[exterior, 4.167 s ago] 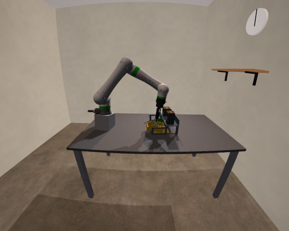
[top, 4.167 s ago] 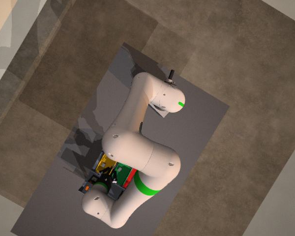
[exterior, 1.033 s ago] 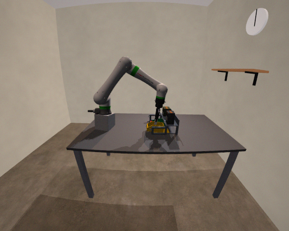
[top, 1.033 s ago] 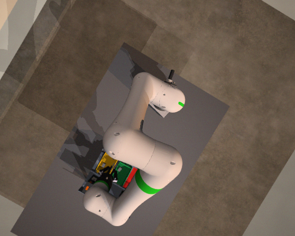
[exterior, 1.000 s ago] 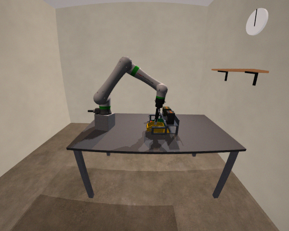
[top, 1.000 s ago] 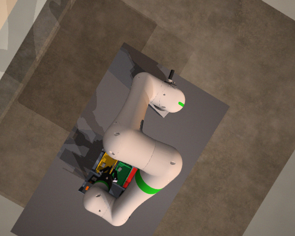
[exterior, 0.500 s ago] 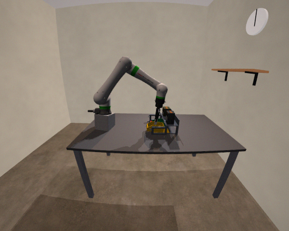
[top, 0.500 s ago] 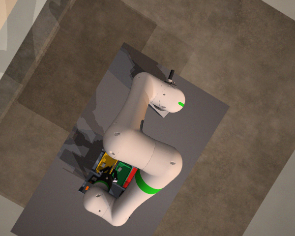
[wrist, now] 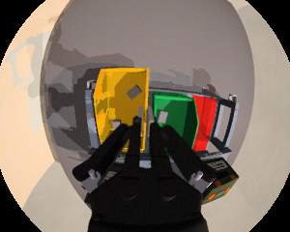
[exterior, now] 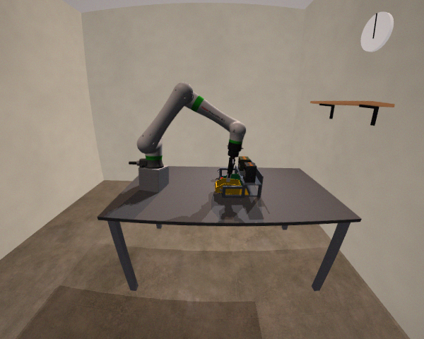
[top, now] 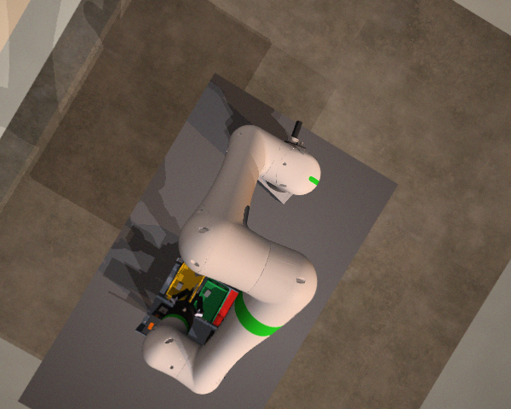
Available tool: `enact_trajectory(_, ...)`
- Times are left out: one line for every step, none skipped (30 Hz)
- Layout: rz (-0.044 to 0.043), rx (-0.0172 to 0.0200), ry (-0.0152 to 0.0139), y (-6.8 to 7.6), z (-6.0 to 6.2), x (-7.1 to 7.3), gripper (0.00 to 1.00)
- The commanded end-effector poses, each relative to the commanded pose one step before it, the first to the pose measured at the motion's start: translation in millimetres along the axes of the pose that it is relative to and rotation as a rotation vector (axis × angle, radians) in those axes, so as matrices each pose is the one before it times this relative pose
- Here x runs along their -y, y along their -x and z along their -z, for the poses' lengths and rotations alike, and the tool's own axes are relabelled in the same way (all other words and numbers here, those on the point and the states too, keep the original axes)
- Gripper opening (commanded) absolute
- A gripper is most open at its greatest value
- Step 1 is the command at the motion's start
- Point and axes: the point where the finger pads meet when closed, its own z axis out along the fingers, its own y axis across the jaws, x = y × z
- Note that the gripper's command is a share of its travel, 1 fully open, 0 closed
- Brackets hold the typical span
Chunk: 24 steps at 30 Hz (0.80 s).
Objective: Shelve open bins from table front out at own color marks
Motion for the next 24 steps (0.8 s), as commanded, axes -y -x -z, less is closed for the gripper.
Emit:
enact_trajectory(-0.00006,0.00039,-0.00012,-0.10,2.02,0.06,0.06)
enact_trajectory(0.00000,0.00000,0.00000,-0.16,1.12,0.00,0.06)
enact_trajectory(0.00000,0.00000,0.00000,-0.17,1.17,0.00,0.06)
enact_trajectory(0.00000,0.00000,0.00000,-0.17,1.23,0.00,0.06)
enact_trajectory(0.00000,0.00000,0.00000,-0.18,1.30,0.00,0.06)
enact_trajectory(0.00000,0.00000,0.00000,-0.19,1.35,0.00,0.06)
enact_trajectory(0.00000,0.00000,0.00000,-0.20,1.40,0.00,0.06)
enact_trajectory(0.00000,0.00000,0.00000,-0.20,1.45,0.00,0.06)
enact_trajectory(0.00000,0.00000,0.00000,-0.21,1.49,0.00,0.06)
enact_trajectory(0.00000,0.00000,0.00000,-0.22,1.54,0.00,0.06)
enact_trajectory(0.00000,0.00000,0.00000,-0.22,1.58,0.00,0.06)
enact_trajectory(0.00000,0.00000,0.00000,-0.22,1.61,0.00,0.06)
enact_trajectory(0.00000,0.00000,0.00000,-0.23,1.65,0.00,0.06)
enact_trajectory(0.00000,0.00000,0.00000,-0.23,1.68,0.00,0.06)
enact_trajectory(0.00000,0.00000,0.00000,-0.24,1.71,0.00,0.06)
enact_trajectory(0.00000,0.00000,0.00000,-0.25,1.74,0.00,0.06)
enact_trajectory(0.00000,0.00000,0.00000,0.00,0.00,0.00,0.06)
enact_trajectory(0.00000,0.00000,0.00000,0.00,0.00,0.00,0.06)
enact_trajectory(0.00000,0.00000,0.00000,-0.24,1.76,0.00,0.06)
enact_trajectory(0.00000,0.00000,0.00000,-0.25,1.78,0.00,0.06)
enact_trajectory(0.00000,0.00000,0.00000,-0.25,1.80,0.00,0.06)
enact_trajectory(0.00000,0.00000,0.00000,-0.25,1.81,0.00,0.06)
enact_trajectory(0.00000,0.00000,0.00000,-0.26,1.83,0.00,0.06)
enact_trajectory(0.00000,0.00000,0.00000,-0.25,1.84,0.00,0.06)
